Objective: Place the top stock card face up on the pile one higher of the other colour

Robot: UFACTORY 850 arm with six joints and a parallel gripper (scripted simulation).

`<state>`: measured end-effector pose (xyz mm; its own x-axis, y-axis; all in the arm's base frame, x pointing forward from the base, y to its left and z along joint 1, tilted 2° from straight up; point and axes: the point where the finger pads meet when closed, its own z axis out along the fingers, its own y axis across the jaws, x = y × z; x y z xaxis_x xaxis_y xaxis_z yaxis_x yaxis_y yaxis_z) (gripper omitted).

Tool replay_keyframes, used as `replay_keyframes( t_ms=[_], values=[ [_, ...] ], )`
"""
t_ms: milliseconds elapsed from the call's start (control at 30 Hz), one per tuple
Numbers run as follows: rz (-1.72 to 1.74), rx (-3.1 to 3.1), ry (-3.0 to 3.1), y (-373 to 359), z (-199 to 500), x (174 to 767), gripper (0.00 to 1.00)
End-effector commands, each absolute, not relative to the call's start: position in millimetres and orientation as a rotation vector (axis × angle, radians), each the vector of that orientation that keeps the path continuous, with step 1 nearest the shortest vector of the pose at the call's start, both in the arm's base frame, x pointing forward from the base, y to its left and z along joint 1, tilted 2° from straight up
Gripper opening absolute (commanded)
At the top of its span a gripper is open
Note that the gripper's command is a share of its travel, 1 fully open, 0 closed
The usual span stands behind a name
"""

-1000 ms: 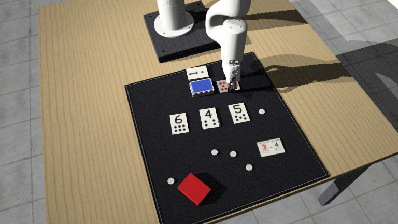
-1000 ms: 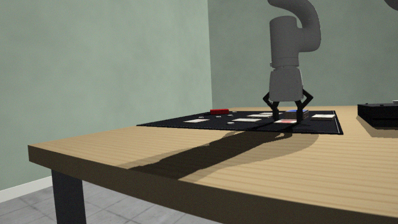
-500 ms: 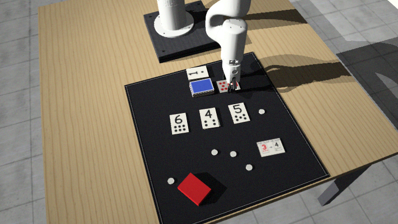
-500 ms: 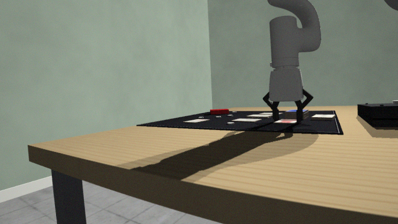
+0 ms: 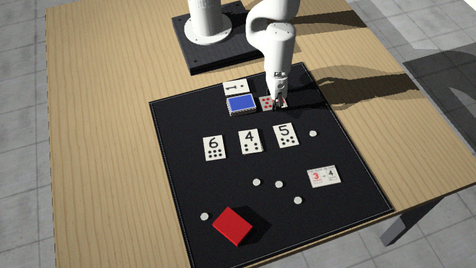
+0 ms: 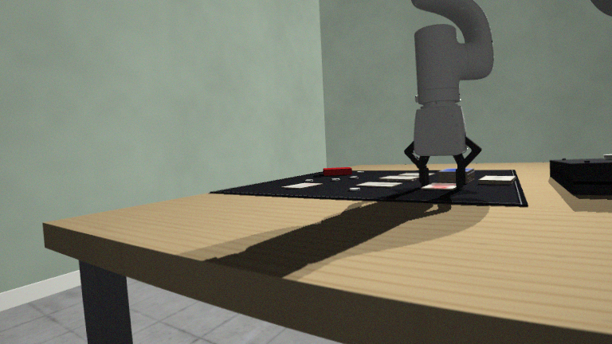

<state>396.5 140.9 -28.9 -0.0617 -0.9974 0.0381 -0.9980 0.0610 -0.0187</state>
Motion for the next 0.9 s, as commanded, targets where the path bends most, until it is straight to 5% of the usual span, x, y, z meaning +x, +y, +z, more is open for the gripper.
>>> replay_keyframes(
  t_ms=[0, 867],
  values=[
    [0.063, 2.142, -2.278, 141.2, -28.5, 397.1, 0.73],
    [0.063, 2.142, -2.278, 141.2, -28.5, 397.1, 0.61]
  ],
)
